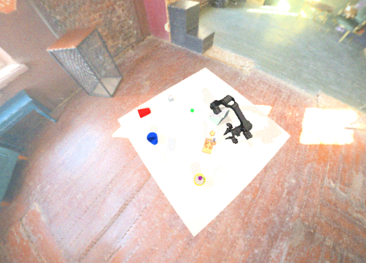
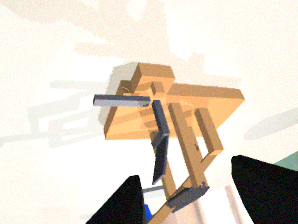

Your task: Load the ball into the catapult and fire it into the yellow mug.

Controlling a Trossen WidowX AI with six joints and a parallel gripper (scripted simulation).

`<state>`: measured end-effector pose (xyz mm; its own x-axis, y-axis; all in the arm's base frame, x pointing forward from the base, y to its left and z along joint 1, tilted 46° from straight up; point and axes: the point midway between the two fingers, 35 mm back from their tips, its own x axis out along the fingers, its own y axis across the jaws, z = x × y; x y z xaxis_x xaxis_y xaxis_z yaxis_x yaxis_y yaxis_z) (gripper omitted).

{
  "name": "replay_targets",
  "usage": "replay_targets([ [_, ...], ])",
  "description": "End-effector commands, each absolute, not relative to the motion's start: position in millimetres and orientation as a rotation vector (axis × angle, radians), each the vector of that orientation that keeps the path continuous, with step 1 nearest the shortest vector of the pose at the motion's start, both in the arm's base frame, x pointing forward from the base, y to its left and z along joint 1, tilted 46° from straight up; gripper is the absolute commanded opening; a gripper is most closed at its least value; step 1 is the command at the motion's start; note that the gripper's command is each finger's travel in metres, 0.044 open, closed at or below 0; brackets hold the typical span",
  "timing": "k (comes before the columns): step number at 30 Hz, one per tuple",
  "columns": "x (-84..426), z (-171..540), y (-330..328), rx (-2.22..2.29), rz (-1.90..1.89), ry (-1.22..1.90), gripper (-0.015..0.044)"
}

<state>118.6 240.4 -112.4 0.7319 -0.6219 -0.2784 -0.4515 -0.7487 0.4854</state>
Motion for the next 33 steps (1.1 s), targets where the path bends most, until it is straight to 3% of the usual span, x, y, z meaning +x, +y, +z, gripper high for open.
replay_targets([
  [1, 126.9, -114.2, 252.7, 2.648, -0.673, -0.896, 0.0289],
  [7, 142.0, -119.4, 270.0, 2.798, -0.770, -1.017, 0.0440],
  [33, 225.1, -107.5, 331.7, 3.249, -1.073, -1.510, 0.0440],
])
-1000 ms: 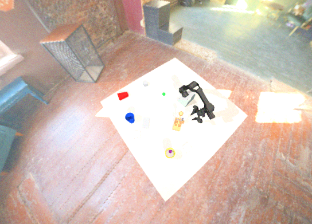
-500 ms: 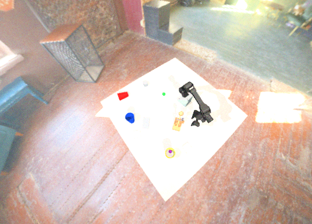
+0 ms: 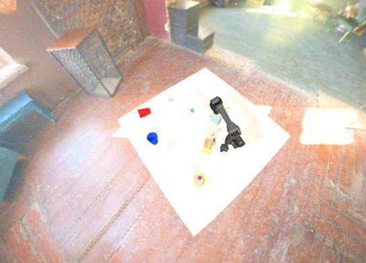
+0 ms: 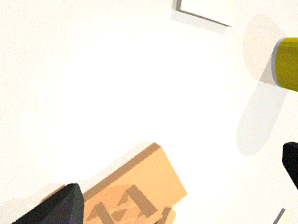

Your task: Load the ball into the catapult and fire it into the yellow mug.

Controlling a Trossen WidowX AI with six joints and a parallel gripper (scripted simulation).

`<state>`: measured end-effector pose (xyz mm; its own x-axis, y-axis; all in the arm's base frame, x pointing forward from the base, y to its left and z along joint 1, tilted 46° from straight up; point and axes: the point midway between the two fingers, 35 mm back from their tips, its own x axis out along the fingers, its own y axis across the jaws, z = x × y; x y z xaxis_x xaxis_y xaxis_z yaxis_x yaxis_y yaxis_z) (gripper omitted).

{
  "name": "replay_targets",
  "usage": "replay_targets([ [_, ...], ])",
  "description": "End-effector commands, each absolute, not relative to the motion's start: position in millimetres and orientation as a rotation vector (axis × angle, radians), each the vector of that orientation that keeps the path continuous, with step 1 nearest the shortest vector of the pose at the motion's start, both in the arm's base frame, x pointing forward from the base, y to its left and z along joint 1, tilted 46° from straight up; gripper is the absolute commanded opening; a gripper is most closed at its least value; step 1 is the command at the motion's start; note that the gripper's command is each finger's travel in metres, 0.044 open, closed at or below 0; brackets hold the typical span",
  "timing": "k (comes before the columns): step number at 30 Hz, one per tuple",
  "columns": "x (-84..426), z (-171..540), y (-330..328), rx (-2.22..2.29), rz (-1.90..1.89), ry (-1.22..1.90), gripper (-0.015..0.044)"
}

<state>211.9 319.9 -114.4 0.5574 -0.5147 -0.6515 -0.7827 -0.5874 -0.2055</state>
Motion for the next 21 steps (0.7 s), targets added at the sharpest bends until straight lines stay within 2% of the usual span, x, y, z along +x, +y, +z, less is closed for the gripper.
replay_targets([
  [1, 229.2, -106.2, 334.3, -2.179, 0.723, 1.023, 0.0440],
  [21, 324.1, -61.3, 384.0, -1.548, 0.554, 0.906, 0.0440],
])
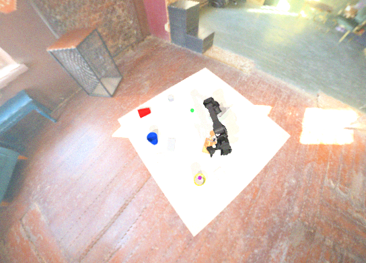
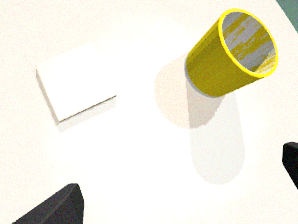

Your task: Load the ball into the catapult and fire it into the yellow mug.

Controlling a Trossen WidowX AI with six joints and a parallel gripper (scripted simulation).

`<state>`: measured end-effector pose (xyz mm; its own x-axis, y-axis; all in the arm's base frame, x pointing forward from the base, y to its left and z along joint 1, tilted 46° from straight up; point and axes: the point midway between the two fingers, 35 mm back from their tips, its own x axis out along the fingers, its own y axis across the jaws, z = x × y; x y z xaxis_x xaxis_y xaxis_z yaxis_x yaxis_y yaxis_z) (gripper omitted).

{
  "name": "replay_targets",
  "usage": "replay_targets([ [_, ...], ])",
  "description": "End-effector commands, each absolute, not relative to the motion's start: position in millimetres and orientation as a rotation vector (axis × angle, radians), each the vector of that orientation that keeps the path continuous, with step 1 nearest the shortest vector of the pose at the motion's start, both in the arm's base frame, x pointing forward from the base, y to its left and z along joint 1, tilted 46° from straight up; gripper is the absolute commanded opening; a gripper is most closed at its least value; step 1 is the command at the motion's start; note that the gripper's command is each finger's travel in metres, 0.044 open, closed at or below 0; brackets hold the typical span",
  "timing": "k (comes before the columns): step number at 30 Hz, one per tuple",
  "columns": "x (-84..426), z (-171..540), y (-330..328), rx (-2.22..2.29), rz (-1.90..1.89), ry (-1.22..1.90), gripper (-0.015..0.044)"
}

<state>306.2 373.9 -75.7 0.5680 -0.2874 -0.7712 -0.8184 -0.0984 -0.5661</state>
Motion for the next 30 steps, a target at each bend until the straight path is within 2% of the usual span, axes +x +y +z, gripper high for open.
replay_targets([
  [1, 329.4, -58.1, 386.0, -1.517, 0.545, 0.898, 0.0440],
  [14, 397.1, -9.4, 403.9, -1.143, 0.437, 0.785, 0.0440],
  [30, 398.0, -8.6, 404.0, -1.139, 0.436, 0.783, 0.0440],
])
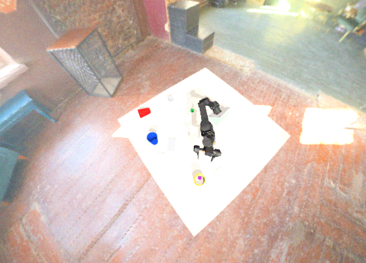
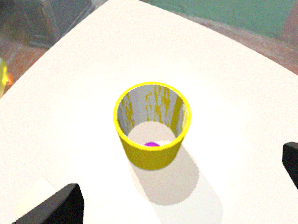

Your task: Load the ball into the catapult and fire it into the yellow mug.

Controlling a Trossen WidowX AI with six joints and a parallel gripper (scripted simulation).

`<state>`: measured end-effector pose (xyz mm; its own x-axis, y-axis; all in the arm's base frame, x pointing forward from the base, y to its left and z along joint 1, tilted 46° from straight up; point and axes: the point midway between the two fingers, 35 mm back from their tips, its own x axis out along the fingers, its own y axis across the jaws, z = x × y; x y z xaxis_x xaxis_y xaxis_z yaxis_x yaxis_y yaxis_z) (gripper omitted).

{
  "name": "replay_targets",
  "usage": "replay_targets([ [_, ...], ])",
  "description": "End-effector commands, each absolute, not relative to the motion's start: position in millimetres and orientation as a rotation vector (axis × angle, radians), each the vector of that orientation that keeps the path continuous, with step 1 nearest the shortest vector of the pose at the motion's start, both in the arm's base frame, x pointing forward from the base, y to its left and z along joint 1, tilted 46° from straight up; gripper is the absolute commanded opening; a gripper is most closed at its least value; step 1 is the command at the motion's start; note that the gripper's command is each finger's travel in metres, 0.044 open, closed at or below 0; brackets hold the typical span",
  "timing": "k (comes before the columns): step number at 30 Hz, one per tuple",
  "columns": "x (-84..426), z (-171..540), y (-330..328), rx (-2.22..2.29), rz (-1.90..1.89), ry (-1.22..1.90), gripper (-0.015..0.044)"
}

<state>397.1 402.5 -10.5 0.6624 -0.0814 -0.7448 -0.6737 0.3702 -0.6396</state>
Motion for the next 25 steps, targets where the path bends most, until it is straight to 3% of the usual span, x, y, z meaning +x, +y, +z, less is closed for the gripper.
replay_targets([
  [1, 398.0, -8.6, 404.0, -1.139, 0.436, 0.783, 0.0440],
  [25, 397.4, -10.1, 402.8, -1.148, 0.434, 0.786, 0.0440],
])
